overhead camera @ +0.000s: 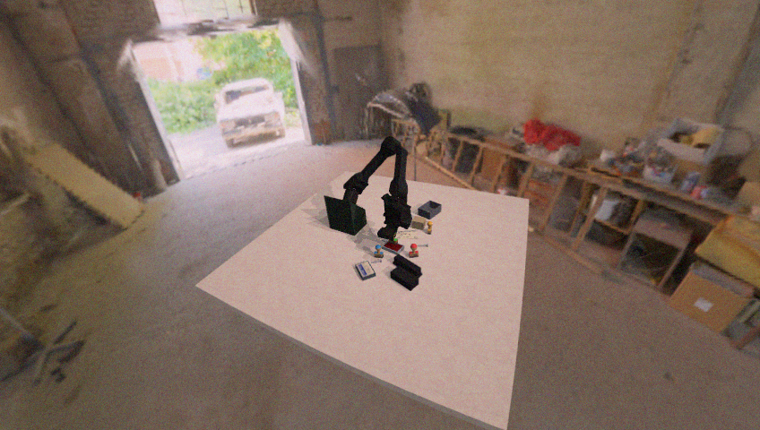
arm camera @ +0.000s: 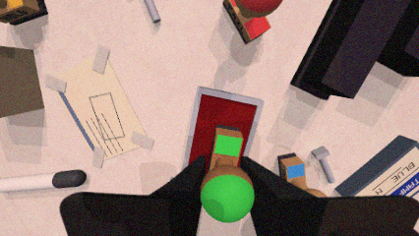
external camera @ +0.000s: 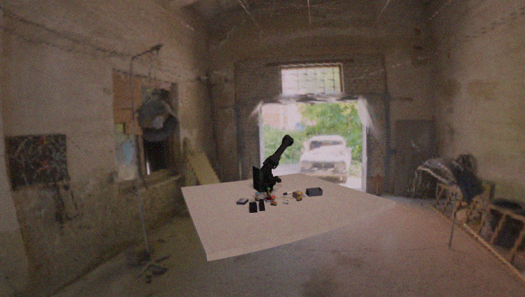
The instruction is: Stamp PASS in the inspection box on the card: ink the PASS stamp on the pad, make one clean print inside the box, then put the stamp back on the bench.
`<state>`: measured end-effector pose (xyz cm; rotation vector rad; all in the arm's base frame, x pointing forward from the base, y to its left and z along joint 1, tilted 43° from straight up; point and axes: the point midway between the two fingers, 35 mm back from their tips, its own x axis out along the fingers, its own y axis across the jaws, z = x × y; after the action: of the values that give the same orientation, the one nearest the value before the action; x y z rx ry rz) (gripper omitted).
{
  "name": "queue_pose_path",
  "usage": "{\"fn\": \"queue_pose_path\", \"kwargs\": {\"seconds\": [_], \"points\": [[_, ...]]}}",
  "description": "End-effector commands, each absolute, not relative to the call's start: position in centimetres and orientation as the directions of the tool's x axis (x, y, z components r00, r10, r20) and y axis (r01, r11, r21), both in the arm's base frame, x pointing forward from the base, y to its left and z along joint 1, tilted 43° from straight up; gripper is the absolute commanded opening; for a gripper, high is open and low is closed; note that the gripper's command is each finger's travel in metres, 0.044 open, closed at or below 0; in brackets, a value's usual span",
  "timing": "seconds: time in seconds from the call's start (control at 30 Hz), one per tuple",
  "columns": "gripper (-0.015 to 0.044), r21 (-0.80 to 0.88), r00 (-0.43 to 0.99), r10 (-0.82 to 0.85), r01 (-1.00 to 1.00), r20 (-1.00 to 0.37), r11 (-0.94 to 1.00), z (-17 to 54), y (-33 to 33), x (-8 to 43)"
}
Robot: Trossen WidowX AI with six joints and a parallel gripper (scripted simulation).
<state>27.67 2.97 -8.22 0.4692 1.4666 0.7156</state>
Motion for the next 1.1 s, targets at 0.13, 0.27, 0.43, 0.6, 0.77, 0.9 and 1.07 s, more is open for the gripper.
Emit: {"fn": "queue_pose_path", "kwargs": {"seconds": [0.13,0.27,0.43,0.6,0.77,0.9,1.07], "points": [[0.0,0.688,-0.044,0.69,-0.144,-0.722,0.711,-8.7,3.4,27.5],[0.0,0.689,-0.045,0.691,-0.144,-0.722,0.711,-8.9,3.6,27.5],[0.0,0.689,-0.045,0.691,-0.144,-0.721,0.71,-9.1,3.9,27.4],[0.0,0.69,-0.045,0.691,-0.144,-0.721,0.71,-9.3,4.1,27.4],[0.0,0.69,-0.045,0.692,-0.145,-0.721,0.709,-9.5,4.3,27.4],[0.0,0.69,-0.045,0.692,-0.145,-0.72,0.709,-9.6,4.4,27.3],[0.0,0.69,-0.045,0.692,-0.147,-0.72,0.709,-9.7,4.4,27.3]]}}
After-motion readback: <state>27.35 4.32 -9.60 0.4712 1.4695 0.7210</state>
